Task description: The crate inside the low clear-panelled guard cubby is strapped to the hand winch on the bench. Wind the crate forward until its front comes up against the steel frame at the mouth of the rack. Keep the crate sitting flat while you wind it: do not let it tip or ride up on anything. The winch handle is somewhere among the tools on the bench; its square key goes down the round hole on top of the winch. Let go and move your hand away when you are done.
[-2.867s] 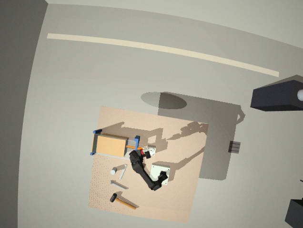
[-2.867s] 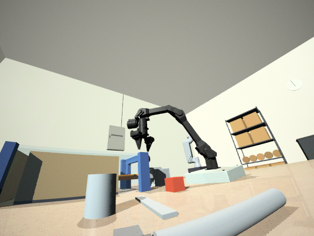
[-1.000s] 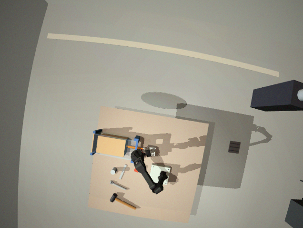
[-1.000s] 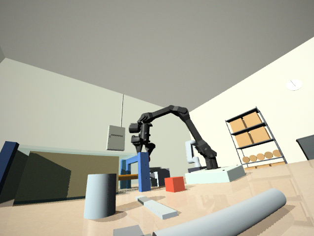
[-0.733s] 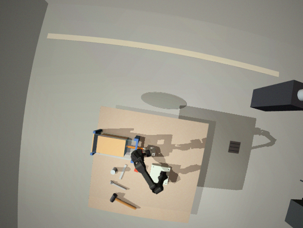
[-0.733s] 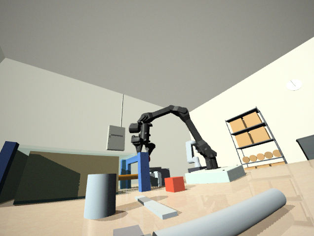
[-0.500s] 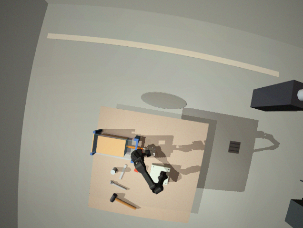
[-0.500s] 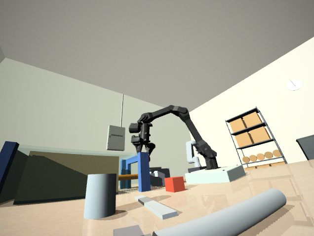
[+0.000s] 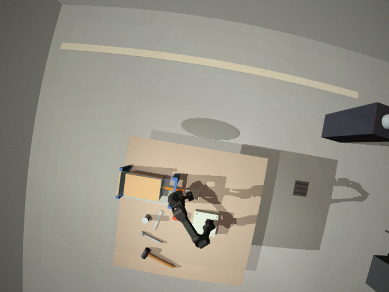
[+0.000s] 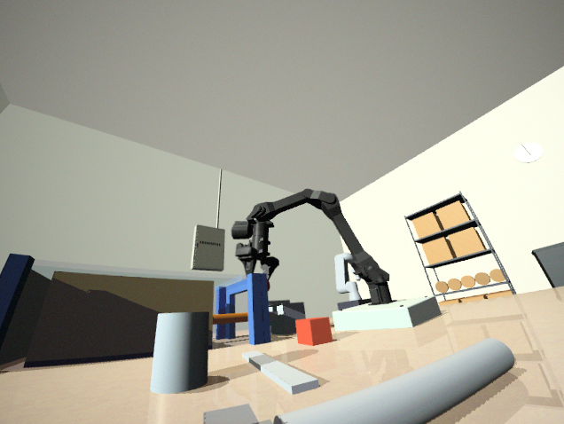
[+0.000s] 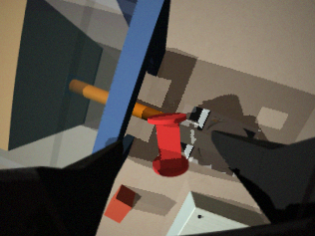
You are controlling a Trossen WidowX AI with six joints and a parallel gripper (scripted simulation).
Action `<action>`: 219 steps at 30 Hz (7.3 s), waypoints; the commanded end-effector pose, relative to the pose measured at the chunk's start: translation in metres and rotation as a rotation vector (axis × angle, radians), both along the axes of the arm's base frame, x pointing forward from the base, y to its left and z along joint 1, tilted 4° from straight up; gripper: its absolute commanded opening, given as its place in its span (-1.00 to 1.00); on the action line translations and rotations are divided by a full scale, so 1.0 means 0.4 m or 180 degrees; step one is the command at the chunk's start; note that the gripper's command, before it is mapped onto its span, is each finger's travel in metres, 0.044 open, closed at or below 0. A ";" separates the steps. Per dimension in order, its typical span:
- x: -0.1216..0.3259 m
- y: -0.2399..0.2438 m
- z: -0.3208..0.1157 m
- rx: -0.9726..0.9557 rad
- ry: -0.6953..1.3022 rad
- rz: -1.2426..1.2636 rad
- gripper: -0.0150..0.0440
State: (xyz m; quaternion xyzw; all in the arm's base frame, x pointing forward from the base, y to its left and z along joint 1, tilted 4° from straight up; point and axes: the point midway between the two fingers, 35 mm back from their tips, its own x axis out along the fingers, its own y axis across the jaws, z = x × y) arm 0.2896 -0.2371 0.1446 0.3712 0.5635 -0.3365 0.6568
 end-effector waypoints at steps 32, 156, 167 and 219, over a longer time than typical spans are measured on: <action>0.004 0.006 -0.082 0.0145 0.0202 0.0003 1.00; 0.004 0.006 -0.082 0.0145 0.0202 0.0003 1.00; 0.004 0.006 -0.082 0.0145 0.0202 0.0003 1.00; 0.000 0.000 0.000 0.0000 -0.0001 -0.0001 -0.38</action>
